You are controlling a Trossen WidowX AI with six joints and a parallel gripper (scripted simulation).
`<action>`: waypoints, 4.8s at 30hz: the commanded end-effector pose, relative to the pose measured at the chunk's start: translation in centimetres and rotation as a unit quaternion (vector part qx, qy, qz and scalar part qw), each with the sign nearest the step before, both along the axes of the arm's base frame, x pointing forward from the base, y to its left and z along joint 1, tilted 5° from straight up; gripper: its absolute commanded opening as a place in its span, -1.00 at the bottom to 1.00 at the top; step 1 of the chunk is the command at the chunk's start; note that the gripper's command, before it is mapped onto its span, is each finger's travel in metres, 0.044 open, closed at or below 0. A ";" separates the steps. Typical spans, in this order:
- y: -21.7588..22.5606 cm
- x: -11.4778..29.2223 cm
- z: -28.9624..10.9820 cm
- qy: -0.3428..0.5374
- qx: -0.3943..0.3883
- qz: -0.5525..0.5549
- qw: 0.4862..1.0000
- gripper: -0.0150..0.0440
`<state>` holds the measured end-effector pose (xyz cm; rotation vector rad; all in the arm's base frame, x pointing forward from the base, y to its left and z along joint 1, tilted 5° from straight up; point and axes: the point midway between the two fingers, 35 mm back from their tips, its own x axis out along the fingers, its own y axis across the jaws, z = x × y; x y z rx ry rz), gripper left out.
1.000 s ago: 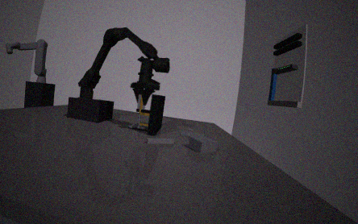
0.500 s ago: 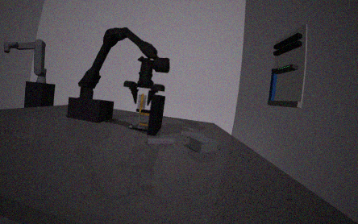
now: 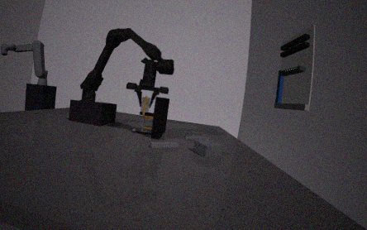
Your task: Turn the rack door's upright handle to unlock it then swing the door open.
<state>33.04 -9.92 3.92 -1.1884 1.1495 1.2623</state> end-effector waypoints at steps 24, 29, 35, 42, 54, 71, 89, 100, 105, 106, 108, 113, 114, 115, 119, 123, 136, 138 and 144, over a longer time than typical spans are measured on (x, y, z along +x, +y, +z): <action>0.3 -0.4 0.0 0.004 0.000 -0.055 0.998 -0.45; 0.5 -0.8 0.0 0.007 0.000 -0.106 0.994 -0.45; 0.9 -1.4 0.0 0.011 0.000 -0.165 0.986 -0.45; 1.5 -2.3 0.1 0.015 0.000 -0.230 0.973 -0.45; 3.2 -4.1 0.1 0.022 0.000 -0.332 0.943 -0.45; 6.4 -6.4 0.3 0.031 0.001 -0.454 0.890 -0.45; 10.0 -7.8 0.5 0.040 0.001 -0.561 0.827 -0.45; 12.2 -8.2 0.7 0.044 0.001 -0.621 0.783 -0.45; 13.3 -8.2 0.8 0.046 0.002 -0.647 0.761 -0.45; 13.5 -8.2 0.8 0.047 0.002 -0.652 0.757 -0.45; 13.9 -8.3 0.8 0.047 0.002 -0.662 0.748 -0.45; 14.9 -8.2 0.9 0.049 0.002 -0.687 0.725 -0.45; 15.1 -8.2 0.9 0.050 0.002 -0.692 0.721 -0.45; 15.3 -8.2 0.9 0.050 0.002 -0.696 0.716 -0.45; 16.1 -8.1 1.0 0.052 0.002 -0.715 0.697 -0.45; 16.9 -8.0 1.1 0.053 0.002 -0.733 0.678 -0.45; 19.6 -7.2 1.3 0.058 0.002 -0.792 0.608 -0.45; 20.0 -7.0 1.3 0.058 0.002 -0.801 0.596 -0.45; 20.8 -6.7 1.4 0.060 0.002 -0.816 0.575 -0.45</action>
